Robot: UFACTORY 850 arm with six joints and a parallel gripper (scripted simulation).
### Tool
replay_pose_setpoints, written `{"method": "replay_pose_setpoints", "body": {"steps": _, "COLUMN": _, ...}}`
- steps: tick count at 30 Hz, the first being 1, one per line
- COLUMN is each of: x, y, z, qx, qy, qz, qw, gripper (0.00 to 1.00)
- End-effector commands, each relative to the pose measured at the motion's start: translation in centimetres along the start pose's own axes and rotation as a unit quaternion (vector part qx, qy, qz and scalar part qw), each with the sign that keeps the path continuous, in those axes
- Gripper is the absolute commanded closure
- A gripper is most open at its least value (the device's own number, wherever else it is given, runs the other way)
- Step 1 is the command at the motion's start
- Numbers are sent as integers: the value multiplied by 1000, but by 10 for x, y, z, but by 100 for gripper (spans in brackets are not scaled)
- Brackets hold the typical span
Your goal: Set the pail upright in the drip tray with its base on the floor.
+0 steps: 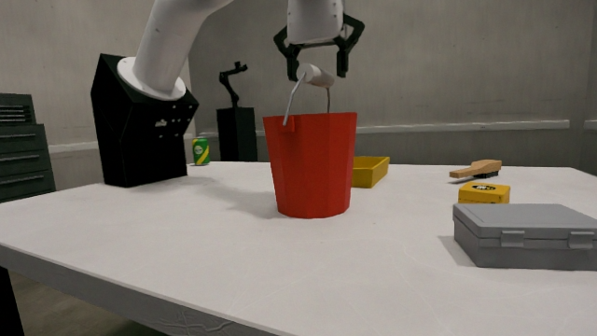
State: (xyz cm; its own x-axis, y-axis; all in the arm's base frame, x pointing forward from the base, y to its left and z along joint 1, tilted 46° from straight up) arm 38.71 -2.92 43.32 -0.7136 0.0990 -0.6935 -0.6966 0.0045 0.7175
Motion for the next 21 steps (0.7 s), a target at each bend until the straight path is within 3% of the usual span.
{"method": "replay_pose_setpoints", "body": {"steps": 1, "x": 2, "y": -3, "z": -2, "qx": -9, "qy": 0, "qz": -12, "qw": 1000, "gripper": 0}}
{"method": "replay_pose_setpoints", "body": {"steps": 21, "x": 2, "y": -5, "z": -2, "qx": -9, "qy": 0, "qz": -12, "qw": 1000, "gripper": 0}}
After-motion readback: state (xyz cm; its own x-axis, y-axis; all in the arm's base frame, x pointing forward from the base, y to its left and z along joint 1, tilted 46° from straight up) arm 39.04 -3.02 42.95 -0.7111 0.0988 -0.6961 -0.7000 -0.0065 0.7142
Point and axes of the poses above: the point where the finger pads meet when closed, its own y axis back along the fingers, its own x axis across the jaws, z = x × y, the point moved 9 cm from there along y, back along the fingers, and after that the axes turned 13 degrees about -y, right-handed, at the moved point
